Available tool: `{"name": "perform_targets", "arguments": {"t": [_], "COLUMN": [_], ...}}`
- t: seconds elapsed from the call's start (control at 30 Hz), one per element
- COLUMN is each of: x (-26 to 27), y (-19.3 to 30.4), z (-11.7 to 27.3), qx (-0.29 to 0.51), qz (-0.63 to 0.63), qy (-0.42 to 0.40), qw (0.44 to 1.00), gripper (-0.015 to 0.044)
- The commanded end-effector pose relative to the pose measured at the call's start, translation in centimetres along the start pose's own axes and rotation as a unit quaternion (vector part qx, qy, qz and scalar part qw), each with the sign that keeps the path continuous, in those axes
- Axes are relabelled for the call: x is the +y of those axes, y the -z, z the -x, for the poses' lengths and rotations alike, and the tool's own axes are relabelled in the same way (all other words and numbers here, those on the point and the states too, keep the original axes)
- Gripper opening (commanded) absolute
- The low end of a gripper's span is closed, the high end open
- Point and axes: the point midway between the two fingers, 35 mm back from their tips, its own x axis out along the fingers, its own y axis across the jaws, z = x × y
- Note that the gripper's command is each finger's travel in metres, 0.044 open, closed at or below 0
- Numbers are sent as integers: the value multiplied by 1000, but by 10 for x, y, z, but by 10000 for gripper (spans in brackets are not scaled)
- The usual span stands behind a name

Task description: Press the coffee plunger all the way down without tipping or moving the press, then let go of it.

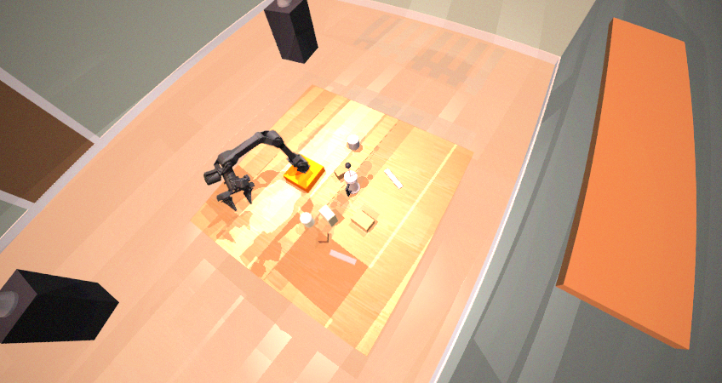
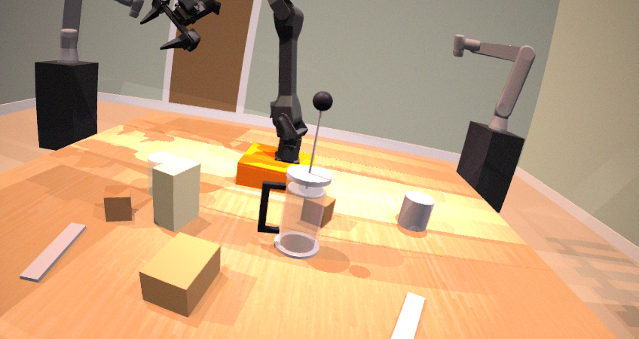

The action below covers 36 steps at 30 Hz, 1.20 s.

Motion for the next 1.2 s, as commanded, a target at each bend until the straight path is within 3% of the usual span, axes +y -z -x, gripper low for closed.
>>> {"name": "perform_targets", "arguments": {"t": [0.0, 0.23, 0.43, 0.83, 1.17], "x": [12, 54, 103, 212, 290], "y": [-61, -167, -242, -348, -389], "z": [-31, -68, -73, -31, 30], "qx": [-13, -32, -47, -96, -161], "qz": [-22, -52, -82, -153, -238], "qy": [-39, -99, -135, -189, -262], "qw": [999, 993, 986, 965, 921], "gripper": [440, 440, 440, 440, 440]}}
